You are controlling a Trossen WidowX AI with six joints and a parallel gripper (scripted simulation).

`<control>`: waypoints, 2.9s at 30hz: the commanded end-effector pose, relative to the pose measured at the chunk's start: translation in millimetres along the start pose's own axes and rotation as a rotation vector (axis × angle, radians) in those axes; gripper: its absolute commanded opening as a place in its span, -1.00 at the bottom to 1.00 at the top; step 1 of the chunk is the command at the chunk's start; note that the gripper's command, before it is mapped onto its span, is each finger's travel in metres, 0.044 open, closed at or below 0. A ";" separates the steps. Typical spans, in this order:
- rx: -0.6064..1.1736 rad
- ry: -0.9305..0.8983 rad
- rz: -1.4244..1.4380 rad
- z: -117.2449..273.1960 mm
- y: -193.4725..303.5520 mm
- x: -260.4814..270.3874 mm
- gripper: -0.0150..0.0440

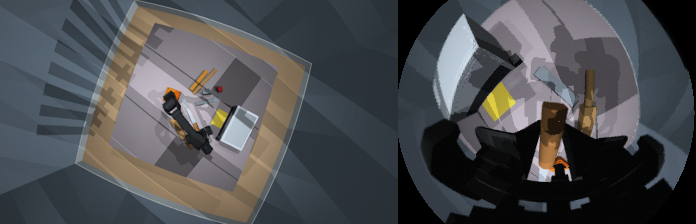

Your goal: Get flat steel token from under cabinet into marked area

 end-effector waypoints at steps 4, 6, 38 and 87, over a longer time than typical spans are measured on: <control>0.001 -0.003 0.000 3.5 -5.9 -17.4 -0.49; 0.001 -0.003 0.000 3.6 -7.7 -22.4 -0.49; -0.001 0.003 0.000 3.9 -34.3 -98.5 -0.49; -0.003 0.008 -0.141 4.7 -56.5 -167.1 -0.49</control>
Point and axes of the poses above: the point midway between the two fingers, 35 mm back from their tips, its own z axis back along the fingers, its own x axis across the jaws, y = z × x, the point moved 10 cm from there along z, back along the fingers
